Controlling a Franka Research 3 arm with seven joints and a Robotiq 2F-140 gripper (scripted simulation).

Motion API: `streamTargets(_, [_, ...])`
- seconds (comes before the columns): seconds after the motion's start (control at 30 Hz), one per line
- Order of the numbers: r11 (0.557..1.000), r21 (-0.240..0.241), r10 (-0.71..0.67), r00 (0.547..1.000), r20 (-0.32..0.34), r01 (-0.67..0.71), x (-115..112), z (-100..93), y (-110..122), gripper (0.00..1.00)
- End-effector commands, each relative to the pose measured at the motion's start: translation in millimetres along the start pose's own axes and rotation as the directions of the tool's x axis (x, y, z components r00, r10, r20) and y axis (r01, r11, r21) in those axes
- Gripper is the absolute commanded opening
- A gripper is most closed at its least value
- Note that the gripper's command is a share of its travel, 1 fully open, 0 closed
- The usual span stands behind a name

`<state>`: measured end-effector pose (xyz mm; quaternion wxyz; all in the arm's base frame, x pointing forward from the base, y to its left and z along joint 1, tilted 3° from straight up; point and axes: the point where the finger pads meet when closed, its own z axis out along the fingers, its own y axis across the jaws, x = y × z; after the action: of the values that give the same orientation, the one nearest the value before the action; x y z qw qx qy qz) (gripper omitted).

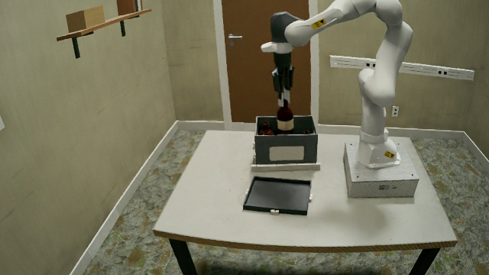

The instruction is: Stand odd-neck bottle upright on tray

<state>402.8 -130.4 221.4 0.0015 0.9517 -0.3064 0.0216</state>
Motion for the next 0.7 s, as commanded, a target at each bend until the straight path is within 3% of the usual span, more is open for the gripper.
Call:
streamTargets(0.0, [1.000,0.001,0.006,1.000,0.000,-0.006,0.2,-5.7,0.2,0.10])
streamTargets(0.67, [1.000,0.001,0.006,1.000,0.000,-0.006,0.2,-9.1,0.2,0.10])
